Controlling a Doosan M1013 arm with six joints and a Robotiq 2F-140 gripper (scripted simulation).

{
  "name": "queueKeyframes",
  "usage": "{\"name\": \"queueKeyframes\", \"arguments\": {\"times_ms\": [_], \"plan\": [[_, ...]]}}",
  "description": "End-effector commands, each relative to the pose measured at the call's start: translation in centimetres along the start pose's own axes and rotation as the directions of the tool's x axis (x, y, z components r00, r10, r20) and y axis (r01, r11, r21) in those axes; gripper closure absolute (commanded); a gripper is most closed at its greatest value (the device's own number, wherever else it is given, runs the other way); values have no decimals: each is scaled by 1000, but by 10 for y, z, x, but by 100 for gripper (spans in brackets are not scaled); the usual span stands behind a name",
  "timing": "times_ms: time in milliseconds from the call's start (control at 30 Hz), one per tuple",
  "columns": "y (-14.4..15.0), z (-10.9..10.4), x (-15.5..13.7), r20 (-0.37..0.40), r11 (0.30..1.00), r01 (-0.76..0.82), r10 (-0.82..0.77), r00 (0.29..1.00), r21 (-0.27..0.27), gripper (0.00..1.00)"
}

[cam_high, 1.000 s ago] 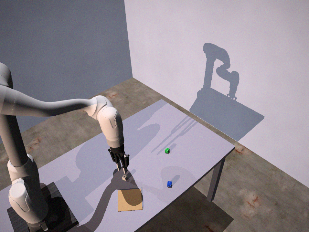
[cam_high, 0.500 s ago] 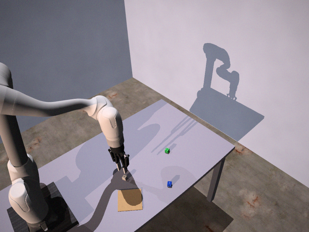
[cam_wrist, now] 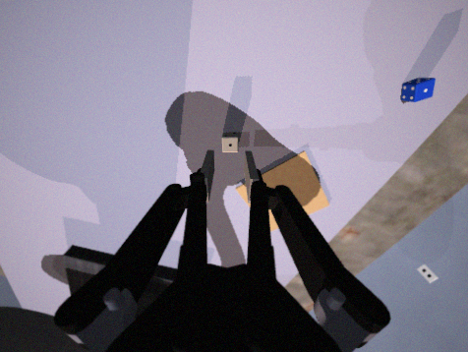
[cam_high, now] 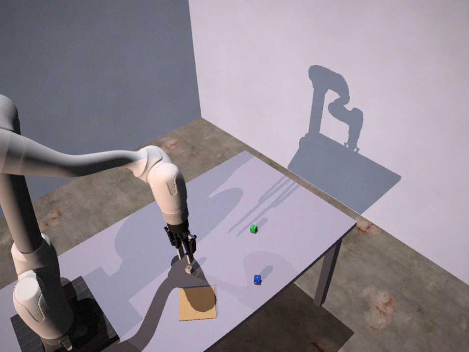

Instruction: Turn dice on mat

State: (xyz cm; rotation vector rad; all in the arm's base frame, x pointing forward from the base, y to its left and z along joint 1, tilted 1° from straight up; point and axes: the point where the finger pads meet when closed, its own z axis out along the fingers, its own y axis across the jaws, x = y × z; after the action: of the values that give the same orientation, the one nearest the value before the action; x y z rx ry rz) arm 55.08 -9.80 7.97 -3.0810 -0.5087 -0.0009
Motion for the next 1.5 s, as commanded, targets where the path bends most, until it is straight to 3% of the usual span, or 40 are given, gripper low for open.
{"name": "queueKeyframes", "arguments": {"times_ms": [0,1000,1467], "plan": [[0,2,0,0,1000,0,0,1000,0,68],[0,41,0,0,1000,0,0,1000,0,68],[0,48,0,0,1000,0,0,1000,0,68]]}}
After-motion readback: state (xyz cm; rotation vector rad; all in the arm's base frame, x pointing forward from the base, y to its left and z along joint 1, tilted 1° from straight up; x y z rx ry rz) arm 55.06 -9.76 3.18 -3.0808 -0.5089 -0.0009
